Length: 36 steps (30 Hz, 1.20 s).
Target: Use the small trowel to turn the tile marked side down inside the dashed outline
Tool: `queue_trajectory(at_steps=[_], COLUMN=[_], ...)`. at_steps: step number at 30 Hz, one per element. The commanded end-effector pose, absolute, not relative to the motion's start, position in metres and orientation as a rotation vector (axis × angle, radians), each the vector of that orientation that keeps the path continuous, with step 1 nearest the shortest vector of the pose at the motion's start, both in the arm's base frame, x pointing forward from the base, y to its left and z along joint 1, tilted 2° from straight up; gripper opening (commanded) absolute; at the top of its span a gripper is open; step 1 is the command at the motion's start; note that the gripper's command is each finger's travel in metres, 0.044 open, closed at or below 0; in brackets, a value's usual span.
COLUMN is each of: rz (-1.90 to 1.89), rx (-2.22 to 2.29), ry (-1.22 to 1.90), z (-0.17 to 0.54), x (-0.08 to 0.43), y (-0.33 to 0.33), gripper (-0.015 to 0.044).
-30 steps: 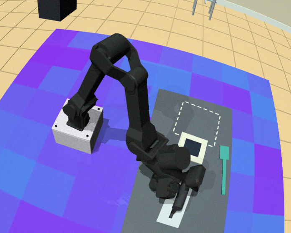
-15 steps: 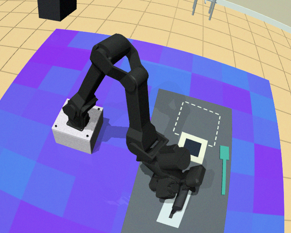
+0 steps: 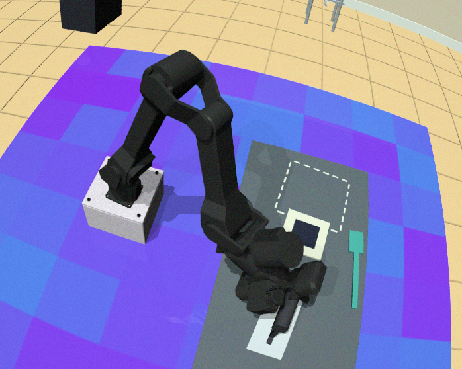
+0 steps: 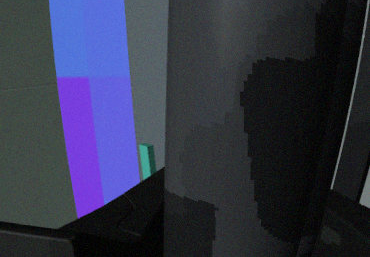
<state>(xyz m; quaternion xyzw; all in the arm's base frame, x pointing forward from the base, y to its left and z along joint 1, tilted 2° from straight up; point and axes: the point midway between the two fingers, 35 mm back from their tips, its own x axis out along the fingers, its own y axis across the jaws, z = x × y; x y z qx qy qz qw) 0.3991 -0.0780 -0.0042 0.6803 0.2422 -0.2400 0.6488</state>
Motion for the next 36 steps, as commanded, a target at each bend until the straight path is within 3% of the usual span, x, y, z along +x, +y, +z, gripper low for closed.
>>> queue_trajectory(at_steps=[1, 12, 36], rz=[-0.531, -0.529, -0.533], rx=[1.545, 1.544, 1.442], ry=[0.531, 0.532, 0.514], z=[0.013, 0.052, 0.033], x=[0.403, 0.401, 0.390], y=[-0.080, -0.081, -0.028], gripper=[0.0000, 0.0000, 0.0000])
